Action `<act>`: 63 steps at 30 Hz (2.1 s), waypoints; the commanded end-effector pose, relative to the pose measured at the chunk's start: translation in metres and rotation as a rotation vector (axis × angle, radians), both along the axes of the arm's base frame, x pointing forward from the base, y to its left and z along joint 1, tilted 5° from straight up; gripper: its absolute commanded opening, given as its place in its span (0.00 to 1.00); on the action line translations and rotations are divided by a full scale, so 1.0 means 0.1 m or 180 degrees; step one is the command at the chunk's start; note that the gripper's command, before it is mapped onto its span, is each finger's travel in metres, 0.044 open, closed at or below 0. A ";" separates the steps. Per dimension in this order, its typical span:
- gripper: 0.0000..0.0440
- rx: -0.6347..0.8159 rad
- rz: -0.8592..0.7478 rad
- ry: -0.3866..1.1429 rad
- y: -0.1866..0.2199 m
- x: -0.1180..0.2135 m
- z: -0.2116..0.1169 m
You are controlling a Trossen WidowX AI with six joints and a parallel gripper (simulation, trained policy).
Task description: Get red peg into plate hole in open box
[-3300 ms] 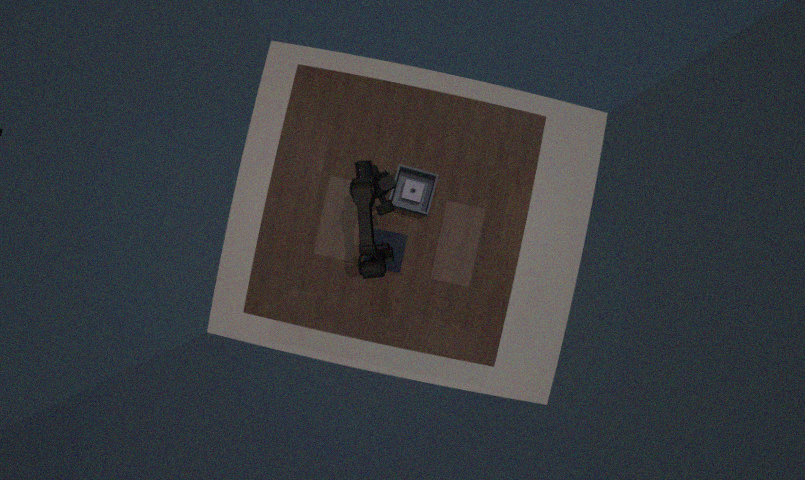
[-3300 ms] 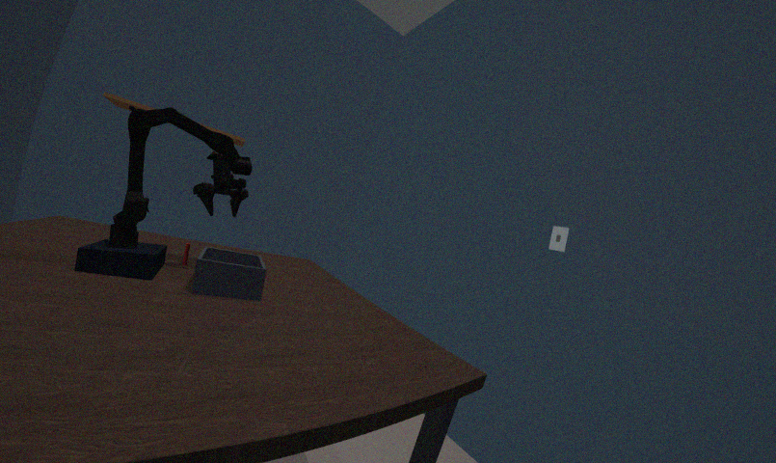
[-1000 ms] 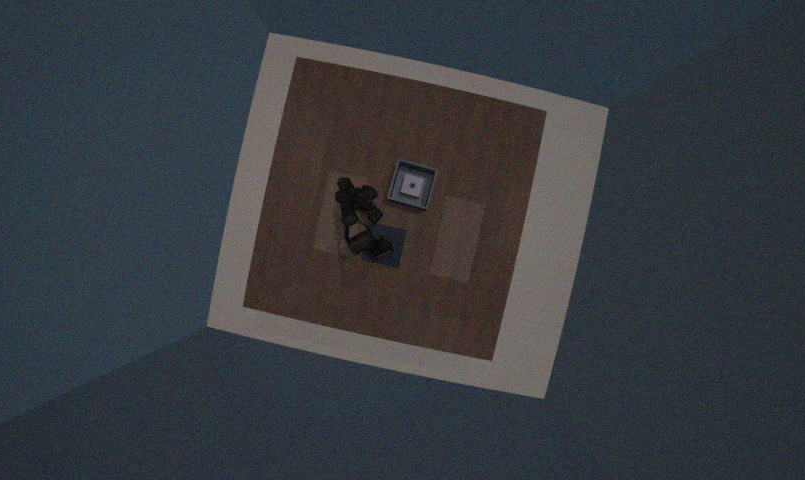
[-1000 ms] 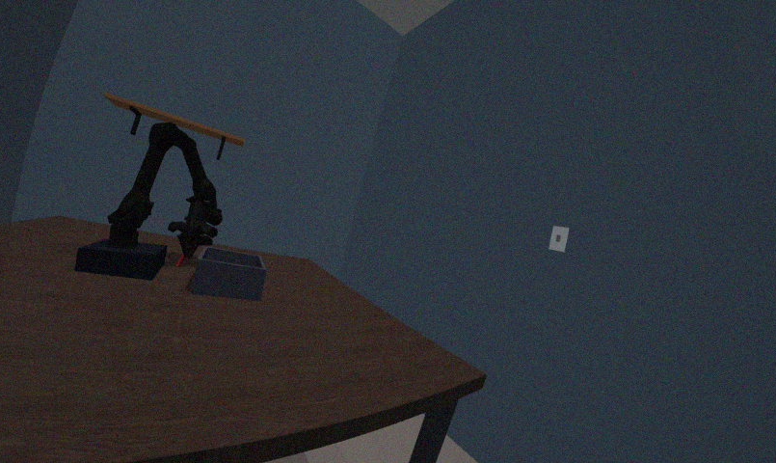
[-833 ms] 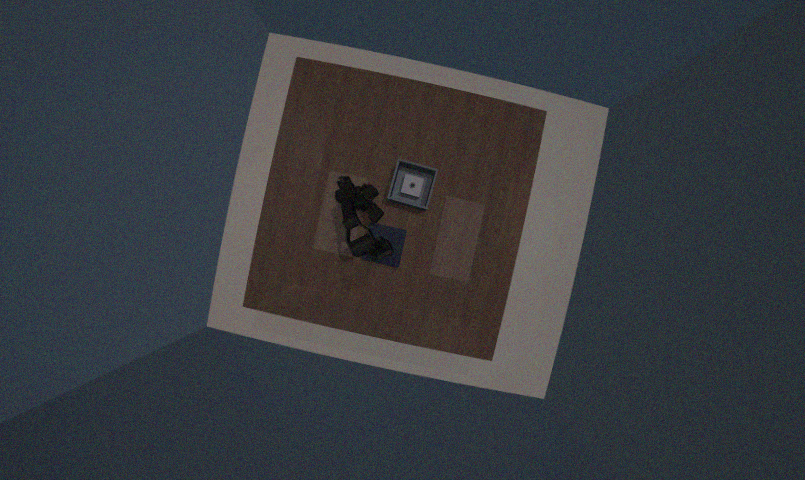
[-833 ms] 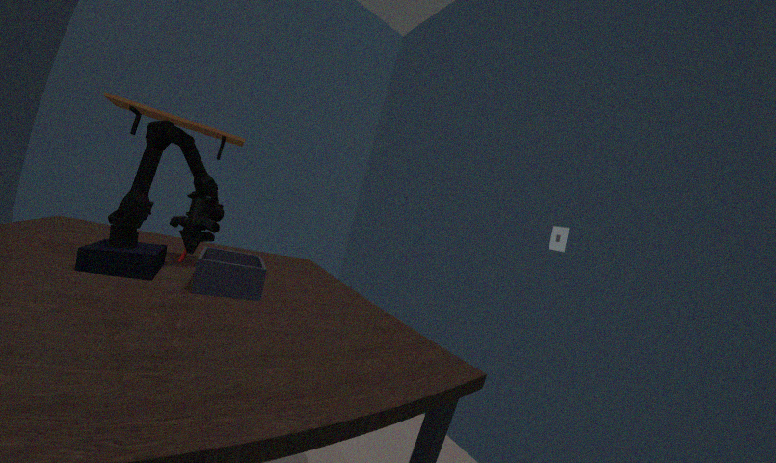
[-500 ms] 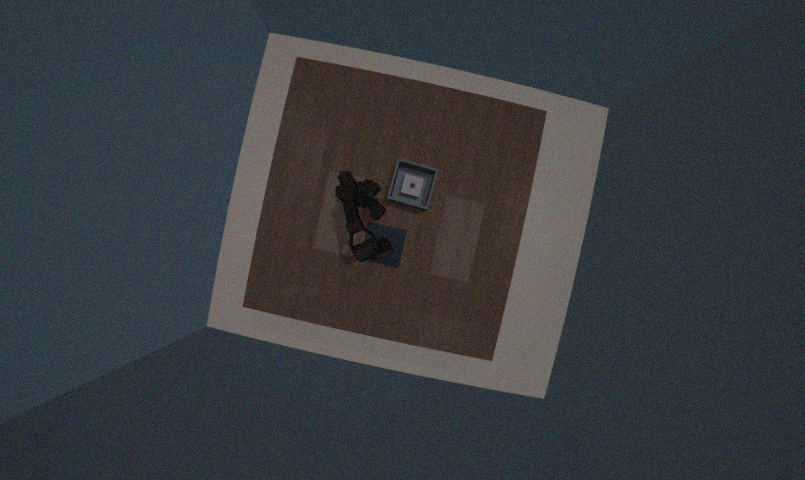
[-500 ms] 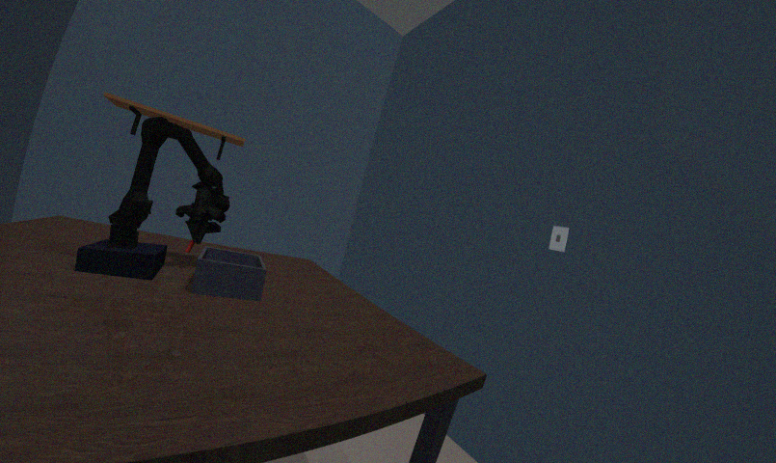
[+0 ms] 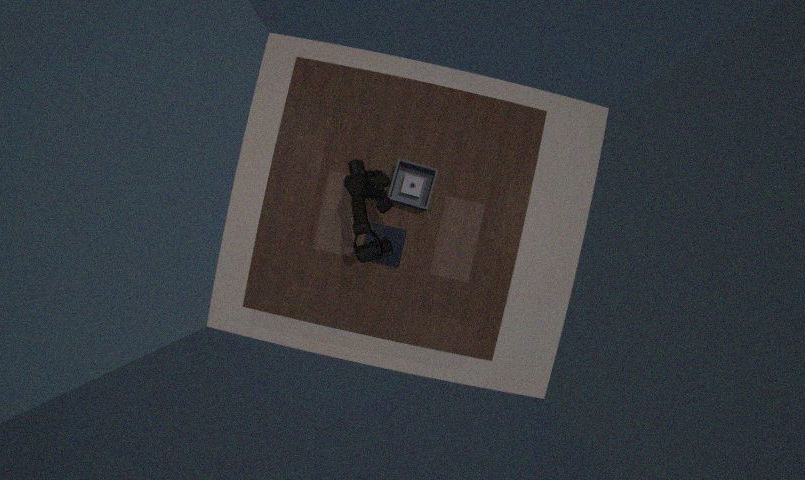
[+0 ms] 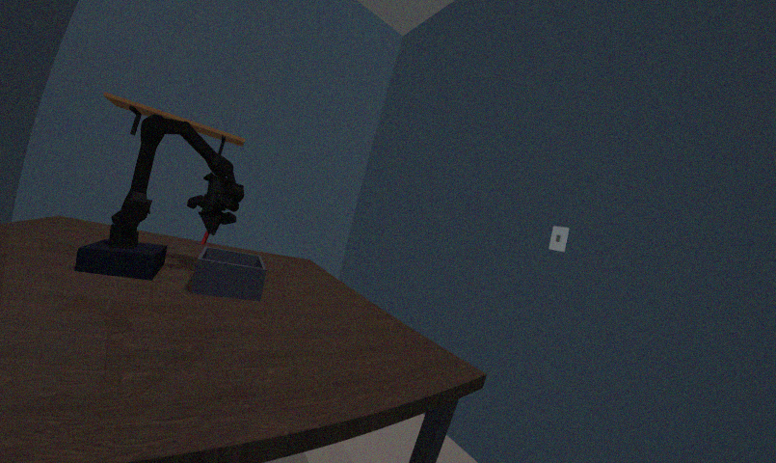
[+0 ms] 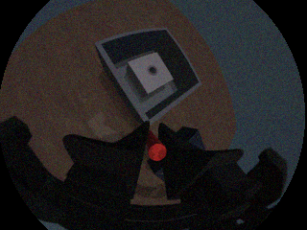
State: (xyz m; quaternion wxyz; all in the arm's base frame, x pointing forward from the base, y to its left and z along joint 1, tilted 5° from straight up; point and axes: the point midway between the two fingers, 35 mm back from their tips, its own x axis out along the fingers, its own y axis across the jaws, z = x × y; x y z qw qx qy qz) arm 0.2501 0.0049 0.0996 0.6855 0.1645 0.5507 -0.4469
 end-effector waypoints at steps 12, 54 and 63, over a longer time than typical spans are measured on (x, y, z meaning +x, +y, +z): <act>0.00 0.0022 -0.0298 -0.0159 -0.52 0.31 0.09; 0.88 0.0754 0.0108 -0.0076 -1.36 1.19 -0.52; 1.00 0.1009 0.0281 -0.0427 -1.24 1.67 -0.37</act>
